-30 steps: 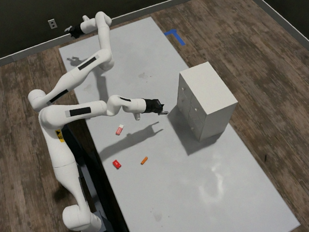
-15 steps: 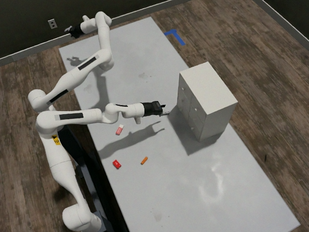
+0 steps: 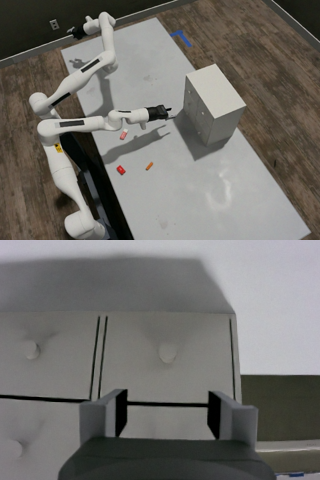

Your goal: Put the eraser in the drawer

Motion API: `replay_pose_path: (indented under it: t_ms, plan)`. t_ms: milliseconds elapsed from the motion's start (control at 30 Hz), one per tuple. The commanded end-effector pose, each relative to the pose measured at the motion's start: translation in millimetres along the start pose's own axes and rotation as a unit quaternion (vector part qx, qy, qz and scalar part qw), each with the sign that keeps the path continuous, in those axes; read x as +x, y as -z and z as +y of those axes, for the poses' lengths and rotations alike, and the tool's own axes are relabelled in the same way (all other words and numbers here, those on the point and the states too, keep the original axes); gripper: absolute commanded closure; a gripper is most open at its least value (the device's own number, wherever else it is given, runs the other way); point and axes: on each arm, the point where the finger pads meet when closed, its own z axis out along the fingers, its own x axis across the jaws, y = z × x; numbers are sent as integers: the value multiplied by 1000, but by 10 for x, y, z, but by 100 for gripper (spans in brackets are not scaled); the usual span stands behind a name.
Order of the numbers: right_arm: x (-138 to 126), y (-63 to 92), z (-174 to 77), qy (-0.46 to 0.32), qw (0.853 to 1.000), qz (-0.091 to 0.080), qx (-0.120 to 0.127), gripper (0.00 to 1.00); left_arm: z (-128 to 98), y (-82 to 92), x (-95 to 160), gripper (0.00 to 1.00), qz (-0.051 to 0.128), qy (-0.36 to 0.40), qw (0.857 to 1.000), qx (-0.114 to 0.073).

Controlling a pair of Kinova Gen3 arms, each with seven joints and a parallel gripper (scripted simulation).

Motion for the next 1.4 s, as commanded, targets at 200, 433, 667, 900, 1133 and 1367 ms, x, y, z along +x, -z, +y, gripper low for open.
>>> replay_pose_path:
  t_ms: [200,433,667,900,1133,1367]
  plan:
    - [5,2,14,-1,1000,1,-2,33,-3,7,-13,0,0,1,1000,1]
    - [5,2,14,-1,1000,1,-2,33,-3,7,-13,0,0,1,1000,1]
    - [5,2,14,-1,1000,1,-2,33,-3,7,-13,0,0,1,1000,1]
    - [5,2,14,-1,1000,1,-2,33,-3,7,-13,0,0,1,1000,1]
    - [4,-70,-26,-1,1000,0,-2,33,-3,7,-13,0,0,1,1000,1]
    - [3,-306,-157,-1,1000,0,-2,33,-3,7,-13,0,0,1,1000,1]
